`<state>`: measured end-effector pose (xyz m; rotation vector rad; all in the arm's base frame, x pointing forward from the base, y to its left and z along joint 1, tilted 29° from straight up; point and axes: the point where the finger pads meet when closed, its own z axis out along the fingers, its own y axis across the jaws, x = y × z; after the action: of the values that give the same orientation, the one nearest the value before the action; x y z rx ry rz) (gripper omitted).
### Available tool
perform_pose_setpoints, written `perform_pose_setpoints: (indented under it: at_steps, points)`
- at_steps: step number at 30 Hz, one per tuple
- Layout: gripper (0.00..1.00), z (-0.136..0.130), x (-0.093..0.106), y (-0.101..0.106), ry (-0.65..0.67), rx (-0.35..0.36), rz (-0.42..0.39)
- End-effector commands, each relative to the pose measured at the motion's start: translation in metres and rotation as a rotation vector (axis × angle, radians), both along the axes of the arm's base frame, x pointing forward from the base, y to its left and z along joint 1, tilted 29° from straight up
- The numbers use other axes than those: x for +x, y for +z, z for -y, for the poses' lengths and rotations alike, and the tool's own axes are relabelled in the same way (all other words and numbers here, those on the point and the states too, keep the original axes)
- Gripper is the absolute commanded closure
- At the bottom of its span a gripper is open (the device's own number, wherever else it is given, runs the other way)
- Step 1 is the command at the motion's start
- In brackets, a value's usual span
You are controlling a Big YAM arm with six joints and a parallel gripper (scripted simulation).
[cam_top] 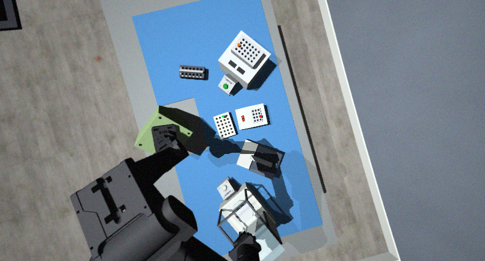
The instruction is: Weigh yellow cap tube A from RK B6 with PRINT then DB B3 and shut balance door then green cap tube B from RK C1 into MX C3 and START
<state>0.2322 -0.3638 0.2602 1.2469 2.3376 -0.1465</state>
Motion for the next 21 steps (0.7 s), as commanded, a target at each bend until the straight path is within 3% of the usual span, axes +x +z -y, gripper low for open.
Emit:
perform_pose_setpoints:
  at_steps: [1,7,8,11,15,18,21]
  points:
    - [0.91,0.007,-0.005,0.041,0.001,-0.062,0.027]
    - [0.91,0.005,-0.007,0.047,0.001,-0.06,0.026]
    - [0.91,0.009,-0.006,0.035,0.001,-0.034,0.012]
    - [0.91,0.002,-0.01,0.053,0.001,-0.063,0.027]
    - [0.91,0.0,-0.012,0.058,0.001,-0.063,0.027]
    - [0.91,-0.002,-0.008,0.038,0.002,-0.03,0.013]
    - [0.91,-0.002,-0.008,0.038,0.002,-0.03,0.013]
